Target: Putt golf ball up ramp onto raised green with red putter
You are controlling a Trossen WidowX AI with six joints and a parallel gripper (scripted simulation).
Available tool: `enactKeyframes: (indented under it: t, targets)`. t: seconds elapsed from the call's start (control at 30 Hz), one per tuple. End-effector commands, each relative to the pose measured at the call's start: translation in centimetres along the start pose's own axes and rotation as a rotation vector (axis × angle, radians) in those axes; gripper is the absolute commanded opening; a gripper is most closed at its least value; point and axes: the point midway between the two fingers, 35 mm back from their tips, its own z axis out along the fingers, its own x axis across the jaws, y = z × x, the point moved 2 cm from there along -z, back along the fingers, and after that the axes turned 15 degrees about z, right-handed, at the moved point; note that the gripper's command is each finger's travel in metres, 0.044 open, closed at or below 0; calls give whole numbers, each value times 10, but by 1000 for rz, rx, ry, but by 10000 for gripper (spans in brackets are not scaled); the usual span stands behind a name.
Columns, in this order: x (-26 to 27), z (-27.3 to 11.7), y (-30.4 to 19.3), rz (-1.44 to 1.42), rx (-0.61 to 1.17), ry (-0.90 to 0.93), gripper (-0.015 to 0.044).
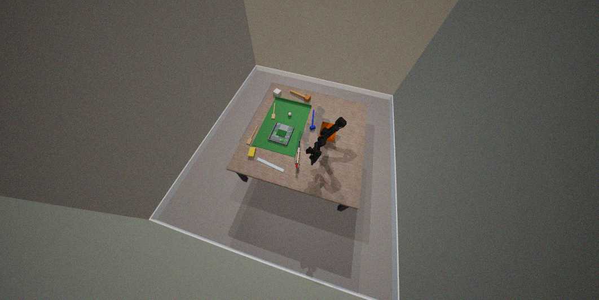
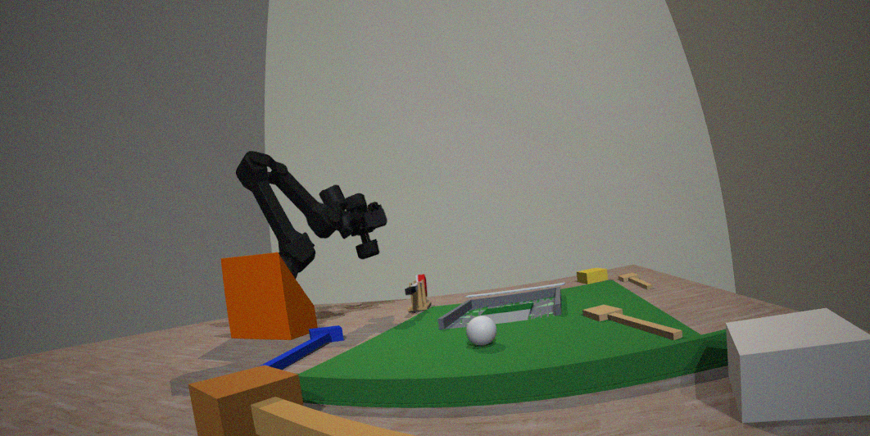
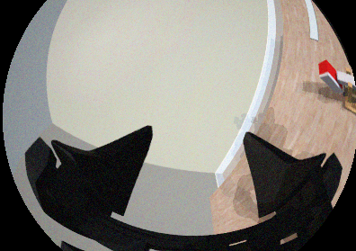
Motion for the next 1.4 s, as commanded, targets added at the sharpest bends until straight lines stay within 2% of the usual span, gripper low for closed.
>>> enactKeyframes:
  t: [0.0, 0.1, 0.33, 0.67, 0.9, 1.03, 1.23, 1.37]
  targets:
    - [-1, 0, 1, -10, -5, -6, 426]
    - [-15, 4, 22, -157, -69, -99, 440]
    - [-62, -13, 113, -687, -225, -551, 440]
    - [-84, -73, 190, -1028, -186, -1037, 440]
    - [-90, -127, 222, -1139, -13, -1332, 440]
    - [-101, -156, 225, -1162, 230, -1434, 440]
    - [-111, -188, 213, -1173, 619, -1384, 440]
    - [-111, -197, 205, -1144, 721, -1301, 440]
